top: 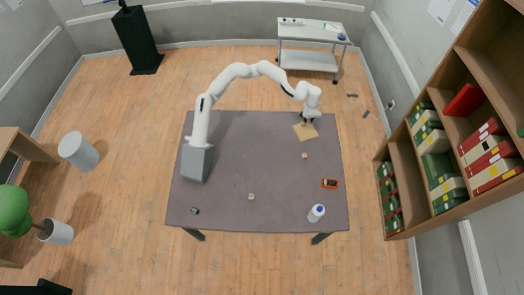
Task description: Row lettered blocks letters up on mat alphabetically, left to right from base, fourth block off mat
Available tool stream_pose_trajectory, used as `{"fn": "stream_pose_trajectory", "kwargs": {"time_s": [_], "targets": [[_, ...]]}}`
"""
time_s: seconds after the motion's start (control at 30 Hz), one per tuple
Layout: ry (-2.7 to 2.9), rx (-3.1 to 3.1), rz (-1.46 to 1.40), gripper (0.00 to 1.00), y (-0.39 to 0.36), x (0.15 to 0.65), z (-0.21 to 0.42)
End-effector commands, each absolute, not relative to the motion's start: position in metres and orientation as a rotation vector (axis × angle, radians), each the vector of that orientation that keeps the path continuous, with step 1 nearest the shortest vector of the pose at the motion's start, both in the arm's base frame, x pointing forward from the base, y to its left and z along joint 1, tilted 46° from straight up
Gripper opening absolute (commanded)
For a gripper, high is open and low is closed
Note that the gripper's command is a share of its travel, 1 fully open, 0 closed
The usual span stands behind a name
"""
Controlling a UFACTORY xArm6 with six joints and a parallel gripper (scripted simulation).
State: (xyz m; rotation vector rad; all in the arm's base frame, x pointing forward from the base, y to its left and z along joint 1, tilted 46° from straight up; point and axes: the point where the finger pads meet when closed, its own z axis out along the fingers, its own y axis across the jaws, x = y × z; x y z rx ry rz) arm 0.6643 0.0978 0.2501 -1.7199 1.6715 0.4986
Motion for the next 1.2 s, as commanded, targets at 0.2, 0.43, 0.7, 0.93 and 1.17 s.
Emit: {"fn": "stream_pose_trajectory", "kwargs": {"time_s": [0.2, 0.43, 0.7, 0.93, 1.17], "targets": [[1.466, -1.862, 0.395, 0.28, 0.0970, 0.6655, 0.2525], [1.430, -1.886, 0.378, 0.28, 0.0970, 0.6656, 0.2526], [1.430, -1.886, 0.377, 0.28, 0.0970, 0.6656, 0.2526], [1.430, -1.886, 0.377, 0.28, 0.0973, 0.6656, 0.2523], [1.430, -1.886, 0.377, 0.28, 0.1033, 0.6672, 0.2464]]}}
